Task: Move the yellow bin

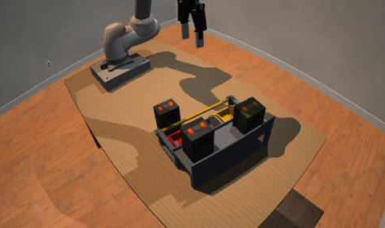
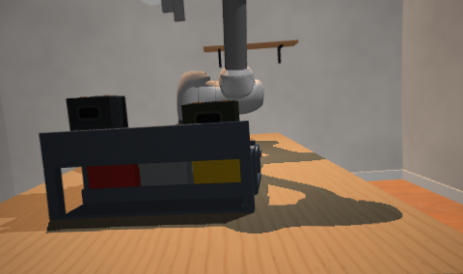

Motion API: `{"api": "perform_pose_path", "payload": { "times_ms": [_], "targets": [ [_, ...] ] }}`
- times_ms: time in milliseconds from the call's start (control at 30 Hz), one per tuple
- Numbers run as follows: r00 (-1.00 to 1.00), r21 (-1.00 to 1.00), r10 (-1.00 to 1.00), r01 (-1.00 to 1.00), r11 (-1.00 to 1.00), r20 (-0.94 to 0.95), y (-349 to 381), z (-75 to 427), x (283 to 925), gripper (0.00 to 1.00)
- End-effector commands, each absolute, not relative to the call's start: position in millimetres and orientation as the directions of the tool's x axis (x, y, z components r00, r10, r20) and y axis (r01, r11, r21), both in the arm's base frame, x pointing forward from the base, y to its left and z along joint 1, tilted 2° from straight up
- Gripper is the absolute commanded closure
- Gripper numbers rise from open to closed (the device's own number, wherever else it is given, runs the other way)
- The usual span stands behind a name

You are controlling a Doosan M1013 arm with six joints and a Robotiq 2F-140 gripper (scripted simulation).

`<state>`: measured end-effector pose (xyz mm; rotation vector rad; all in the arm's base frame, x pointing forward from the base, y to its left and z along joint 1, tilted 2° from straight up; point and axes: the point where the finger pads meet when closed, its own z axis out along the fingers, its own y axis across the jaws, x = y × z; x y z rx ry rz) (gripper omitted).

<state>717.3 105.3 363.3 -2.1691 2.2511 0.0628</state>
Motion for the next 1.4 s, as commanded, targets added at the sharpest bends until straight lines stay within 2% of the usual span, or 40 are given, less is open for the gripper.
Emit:
{"api": "perform_pose_path", "payload": {
  "times_ms": [0,400,567,967,1133,1367],
  "targets": [
    [-0.037,0.019,-0.999,-0.999,0.037,-0.039,105,363,717,0.43],
    [-0.037,0.019,-0.999,-0.999,0.037,-0.039,105,363,717,0.43],
    [-0.037,0.019,-0.999,-0.999,0.037,-0.039,107,313,715,0.43],
    [-0.037,0.019,-0.999,-0.999,0.037,-0.039,107,313,715,0.43],
    [-0.037,0.019,-0.999,-0.999,0.037,-0.039,109,263,714,0.43],
    [-0.037,0.019,-0.999,-0.999,0.037,-0.039,109,263,714,0.43]
  ]
}}
